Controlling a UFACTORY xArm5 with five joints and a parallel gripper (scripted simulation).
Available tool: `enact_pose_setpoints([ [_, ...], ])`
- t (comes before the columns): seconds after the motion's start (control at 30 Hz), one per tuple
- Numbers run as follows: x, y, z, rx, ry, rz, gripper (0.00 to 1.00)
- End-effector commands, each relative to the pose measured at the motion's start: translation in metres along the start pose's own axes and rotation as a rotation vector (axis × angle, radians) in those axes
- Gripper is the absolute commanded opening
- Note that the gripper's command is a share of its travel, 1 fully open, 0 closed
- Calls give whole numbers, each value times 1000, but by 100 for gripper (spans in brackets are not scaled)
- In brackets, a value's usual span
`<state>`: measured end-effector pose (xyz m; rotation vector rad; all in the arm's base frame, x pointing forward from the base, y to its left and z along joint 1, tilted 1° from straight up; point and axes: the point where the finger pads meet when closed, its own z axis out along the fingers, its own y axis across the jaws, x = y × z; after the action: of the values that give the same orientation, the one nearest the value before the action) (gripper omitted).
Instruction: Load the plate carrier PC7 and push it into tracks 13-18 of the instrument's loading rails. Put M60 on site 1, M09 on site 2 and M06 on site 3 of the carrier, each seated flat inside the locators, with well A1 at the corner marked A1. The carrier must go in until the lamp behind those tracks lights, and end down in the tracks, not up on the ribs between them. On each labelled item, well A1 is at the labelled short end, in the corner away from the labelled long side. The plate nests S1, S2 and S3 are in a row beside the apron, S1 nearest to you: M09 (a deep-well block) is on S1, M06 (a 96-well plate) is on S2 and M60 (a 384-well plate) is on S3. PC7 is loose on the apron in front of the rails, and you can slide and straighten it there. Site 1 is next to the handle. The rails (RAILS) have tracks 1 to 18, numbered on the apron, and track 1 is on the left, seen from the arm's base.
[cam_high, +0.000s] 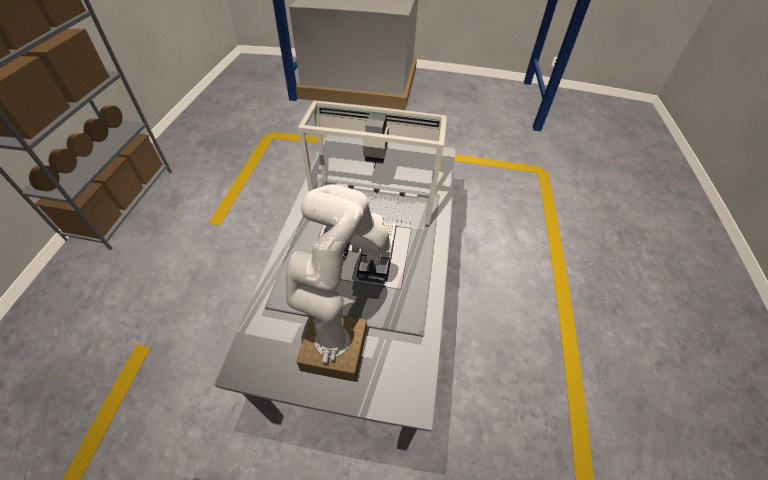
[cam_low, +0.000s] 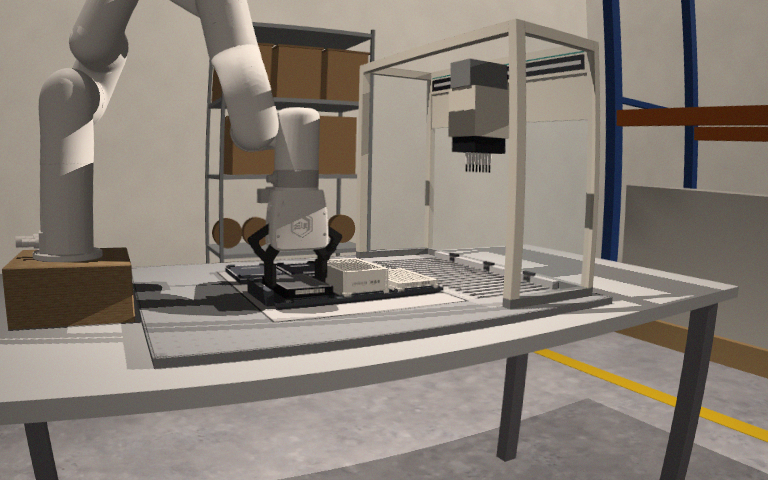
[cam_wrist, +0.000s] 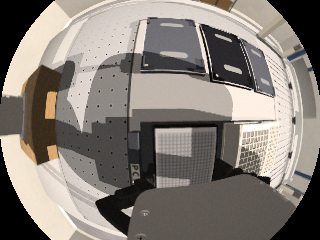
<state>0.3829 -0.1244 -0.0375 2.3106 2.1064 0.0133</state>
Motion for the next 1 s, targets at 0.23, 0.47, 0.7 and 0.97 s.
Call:
enact_pose_setpoints([
  [0.23,0,1,0,-6,12,0,0],
  [0.47,0,1,0,-6,12,0,0],
  [0.7,0,1,1,-6,12,0,100],
  [0.97,0,1,1,-6,12,0,100],
])
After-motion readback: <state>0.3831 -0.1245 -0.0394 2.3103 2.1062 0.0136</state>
